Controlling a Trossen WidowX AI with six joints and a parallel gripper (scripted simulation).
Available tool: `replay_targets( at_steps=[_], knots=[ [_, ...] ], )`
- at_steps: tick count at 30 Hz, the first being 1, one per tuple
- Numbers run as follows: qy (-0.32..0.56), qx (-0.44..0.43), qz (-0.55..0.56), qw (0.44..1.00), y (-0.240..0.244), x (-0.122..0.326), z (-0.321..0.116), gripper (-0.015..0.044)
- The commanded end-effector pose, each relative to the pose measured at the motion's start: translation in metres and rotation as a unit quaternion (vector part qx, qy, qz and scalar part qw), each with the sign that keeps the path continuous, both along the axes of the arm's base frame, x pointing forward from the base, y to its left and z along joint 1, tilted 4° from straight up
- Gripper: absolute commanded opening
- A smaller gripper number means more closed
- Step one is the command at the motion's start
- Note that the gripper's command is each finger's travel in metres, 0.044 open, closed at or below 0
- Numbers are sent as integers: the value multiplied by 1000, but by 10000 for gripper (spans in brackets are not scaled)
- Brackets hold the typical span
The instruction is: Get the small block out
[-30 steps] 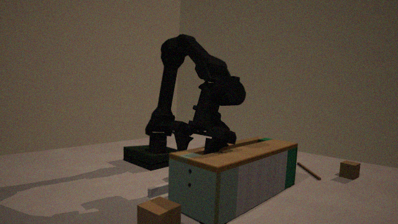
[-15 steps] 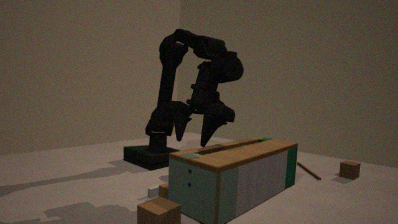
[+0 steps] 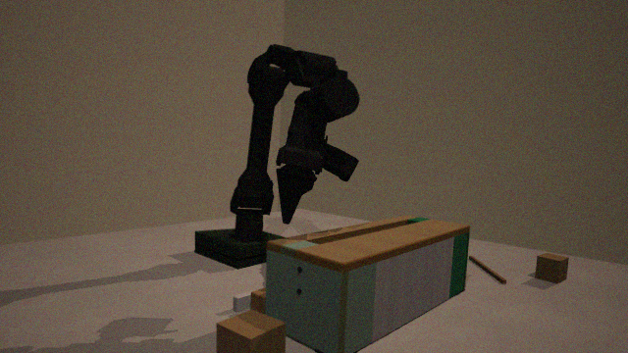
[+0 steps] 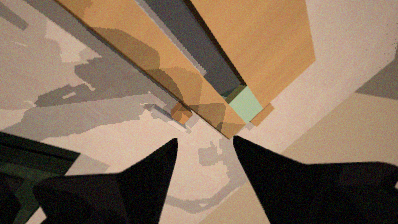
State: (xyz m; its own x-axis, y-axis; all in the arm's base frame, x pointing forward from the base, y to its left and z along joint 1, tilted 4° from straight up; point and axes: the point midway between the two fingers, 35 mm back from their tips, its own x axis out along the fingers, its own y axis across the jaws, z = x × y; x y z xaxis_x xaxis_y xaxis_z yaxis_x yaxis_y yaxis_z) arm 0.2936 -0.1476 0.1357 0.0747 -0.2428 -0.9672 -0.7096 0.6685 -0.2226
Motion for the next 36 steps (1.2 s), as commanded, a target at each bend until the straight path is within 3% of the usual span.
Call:
replay_targets(
  at_steps=[1,7,14,25,36],
  knots=[
    [-76,47,-239,967,-4,-5,1,285],
    [-141,110,-522,834,-8,-9,1,285],
    [-174,171,-770,590,-13,-15,1,285],
    [-156,211,-936,236,-18,-20,3,285],
    [-87,210,-963,-147,-24,-25,7,285]
  ],
)
